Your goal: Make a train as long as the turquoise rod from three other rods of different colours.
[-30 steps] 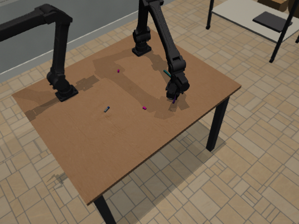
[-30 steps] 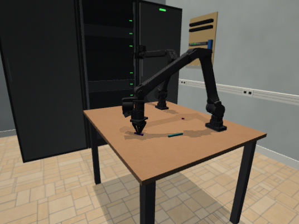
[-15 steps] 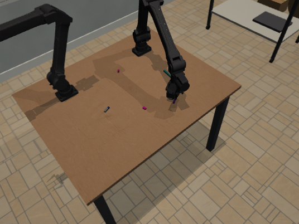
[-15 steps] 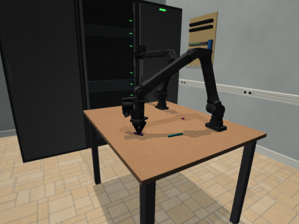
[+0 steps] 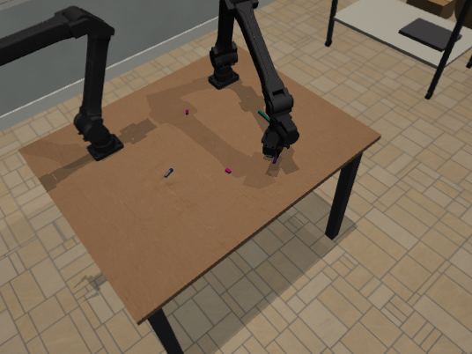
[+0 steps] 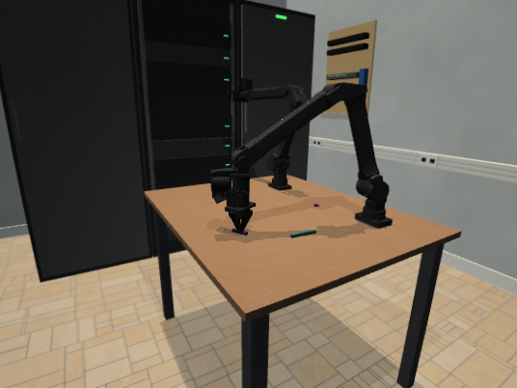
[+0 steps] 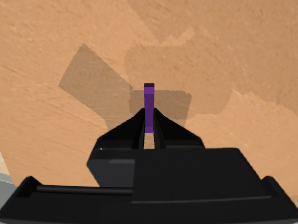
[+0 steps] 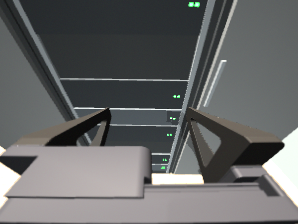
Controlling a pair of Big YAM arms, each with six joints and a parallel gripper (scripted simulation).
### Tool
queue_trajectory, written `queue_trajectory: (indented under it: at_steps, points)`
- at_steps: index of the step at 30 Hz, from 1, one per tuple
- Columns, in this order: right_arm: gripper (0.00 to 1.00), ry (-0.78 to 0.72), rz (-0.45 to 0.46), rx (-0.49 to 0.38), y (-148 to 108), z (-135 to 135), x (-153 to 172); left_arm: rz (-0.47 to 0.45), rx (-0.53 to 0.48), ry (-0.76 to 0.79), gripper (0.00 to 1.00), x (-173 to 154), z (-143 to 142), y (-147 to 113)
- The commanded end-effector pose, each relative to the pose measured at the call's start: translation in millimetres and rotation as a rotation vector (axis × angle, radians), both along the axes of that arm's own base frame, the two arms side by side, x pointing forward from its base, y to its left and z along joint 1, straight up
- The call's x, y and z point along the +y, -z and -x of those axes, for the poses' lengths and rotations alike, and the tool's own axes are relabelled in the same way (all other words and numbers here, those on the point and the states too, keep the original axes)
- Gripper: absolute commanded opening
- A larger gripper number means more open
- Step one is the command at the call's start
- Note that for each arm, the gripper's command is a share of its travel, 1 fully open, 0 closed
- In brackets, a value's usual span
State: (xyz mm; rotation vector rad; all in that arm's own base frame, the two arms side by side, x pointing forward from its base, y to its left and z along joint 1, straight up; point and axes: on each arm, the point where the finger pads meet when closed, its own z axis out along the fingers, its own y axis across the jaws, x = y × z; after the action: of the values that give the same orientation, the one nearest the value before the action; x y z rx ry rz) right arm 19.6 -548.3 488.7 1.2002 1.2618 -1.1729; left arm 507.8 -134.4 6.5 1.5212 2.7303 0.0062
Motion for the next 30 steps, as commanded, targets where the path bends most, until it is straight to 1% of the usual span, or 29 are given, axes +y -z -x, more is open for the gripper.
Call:
queue_trajectory:
  at_steps: [1, 6, 8, 9, 10, 11, 13, 21, 24, 25, 26, 27, 28, 30]
  points:
    - [1.00, 0.019, 0.035, -0.013, -12, 9, 4, -0.006, 0.023, 0.011, 0.04, -3, 5, 16]
    - [1.00, 0.019, 0.035, -0.013, -12, 9, 4, -0.009, 0.034, 0.011, 0.04, -3, 6, 13]
    - [1.00, 0.019, 0.035, -0.013, -12, 9, 4, -0.001, 0.004, 0.011, 0.04, -7, -9, -3]
    - [1.00, 0.019, 0.035, -0.013, -12, 9, 4, 0.010, -0.038, 0.011, 0.04, -9, -17, -27]
    - [1.00, 0.019, 0.035, -0.013, -12, 9, 4, 0.014, -0.052, 0.011, 0.04, -10, -19, -39]
    - [1.00, 0.019, 0.035, -0.013, -12, 9, 4, 0.014, -0.052, 0.011, 0.04, -10, -18, -45]
    - [1.00, 0.019, 0.035, -0.013, -12, 9, 4, 0.014, -0.052, 0.011, 0.04, -10, -18, -45]
    - [1.00, 0.019, 0.035, -0.013, -12, 9, 4, 0.014, -0.055, 0.011, 0.04, -9, -16, -104]
    - [1.00, 0.019, 0.035, -0.013, -12, 9, 4, 0.015, -0.056, 0.011, 0.04, -9, -15, -119]
    - [1.00, 0.019, 0.035, -0.013, -12, 9, 4, 0.010, -0.040, 0.011, 0.04, -9, -15, -114]
    - [1.00, 0.019, 0.035, -0.013, -12, 9, 4, 0.004, -0.015, 0.011, 0.04, -8, -14, -103]
    - [1.00, 0.019, 0.035, -0.013, -12, 9, 4, 0.004, -0.015, 0.011, 0.04, -8, -14, -104]
    - [1.00, 0.019, 0.035, -0.013, -12, 9, 4, -0.008, 0.030, 0.011, 0.04, -4, 3, -88]
    - [1.00, 0.019, 0.035, -0.013, -12, 9, 4, -0.008, 0.030, 0.011, 0.04, -4, 3, -88]
